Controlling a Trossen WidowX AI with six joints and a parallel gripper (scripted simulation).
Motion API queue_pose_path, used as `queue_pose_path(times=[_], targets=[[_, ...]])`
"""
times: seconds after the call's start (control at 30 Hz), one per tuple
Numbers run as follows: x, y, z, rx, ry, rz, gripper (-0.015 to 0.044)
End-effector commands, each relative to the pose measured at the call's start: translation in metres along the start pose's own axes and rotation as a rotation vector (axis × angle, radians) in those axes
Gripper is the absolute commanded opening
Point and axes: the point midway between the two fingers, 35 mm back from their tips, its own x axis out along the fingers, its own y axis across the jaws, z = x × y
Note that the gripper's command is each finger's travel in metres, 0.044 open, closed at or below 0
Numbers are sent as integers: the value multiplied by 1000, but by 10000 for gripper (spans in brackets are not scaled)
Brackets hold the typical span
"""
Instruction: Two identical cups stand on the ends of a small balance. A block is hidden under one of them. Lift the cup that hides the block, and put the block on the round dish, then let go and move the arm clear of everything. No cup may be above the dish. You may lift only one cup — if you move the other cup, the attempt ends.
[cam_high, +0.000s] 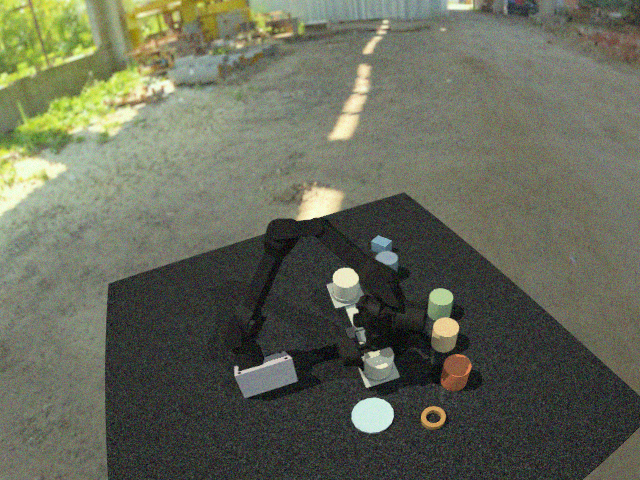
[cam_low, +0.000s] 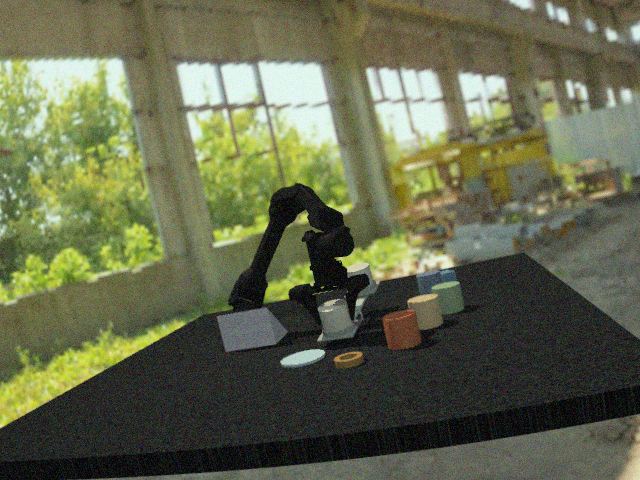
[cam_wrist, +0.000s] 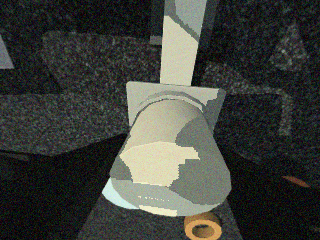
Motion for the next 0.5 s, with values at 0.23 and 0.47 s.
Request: queue_pose_path(times=[0.23, 0.47], targets=[[1, 0, 0, 5, -2, -3, 282], [-5, -2, 0, 8, -2, -4, 98]])
